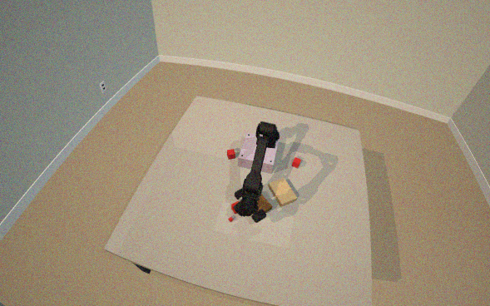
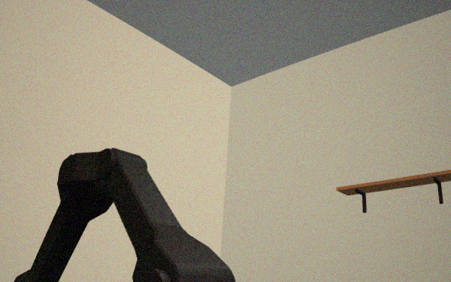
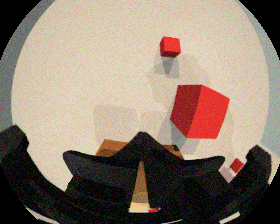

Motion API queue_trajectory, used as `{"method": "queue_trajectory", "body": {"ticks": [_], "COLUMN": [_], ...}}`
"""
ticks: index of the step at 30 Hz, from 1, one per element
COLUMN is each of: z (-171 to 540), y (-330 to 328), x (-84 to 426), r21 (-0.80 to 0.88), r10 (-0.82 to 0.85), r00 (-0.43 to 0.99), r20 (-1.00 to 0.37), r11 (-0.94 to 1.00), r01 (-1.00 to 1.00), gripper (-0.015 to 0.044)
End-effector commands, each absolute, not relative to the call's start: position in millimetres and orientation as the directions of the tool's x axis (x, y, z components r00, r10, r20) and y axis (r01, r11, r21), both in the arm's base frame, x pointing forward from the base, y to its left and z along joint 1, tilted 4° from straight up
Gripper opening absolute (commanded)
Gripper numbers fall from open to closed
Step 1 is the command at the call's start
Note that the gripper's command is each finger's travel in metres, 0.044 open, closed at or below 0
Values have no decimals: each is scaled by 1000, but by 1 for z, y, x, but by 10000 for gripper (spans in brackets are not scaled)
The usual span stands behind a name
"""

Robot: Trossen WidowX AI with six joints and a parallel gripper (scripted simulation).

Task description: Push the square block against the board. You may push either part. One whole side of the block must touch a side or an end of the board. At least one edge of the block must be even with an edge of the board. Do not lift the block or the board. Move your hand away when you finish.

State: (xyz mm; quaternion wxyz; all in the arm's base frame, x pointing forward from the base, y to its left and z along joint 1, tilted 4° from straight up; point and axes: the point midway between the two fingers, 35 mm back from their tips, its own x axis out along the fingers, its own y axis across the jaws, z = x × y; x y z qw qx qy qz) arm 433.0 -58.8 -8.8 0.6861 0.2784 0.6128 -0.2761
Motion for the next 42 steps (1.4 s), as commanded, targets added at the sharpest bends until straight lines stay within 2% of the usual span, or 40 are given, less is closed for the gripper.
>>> {"method": "queue_trajectory", "body": {"ticks": [1, 42], "z": [-7, -12], "y": [-54, -25], "x": [430, 402], "r21": [46, 46], "r10": [-38, -36], "r00": [100, 98], "r20": [-994, -995], "r11": [691, 691], "r01": [721, 721], "gripper": [0, 0]}}
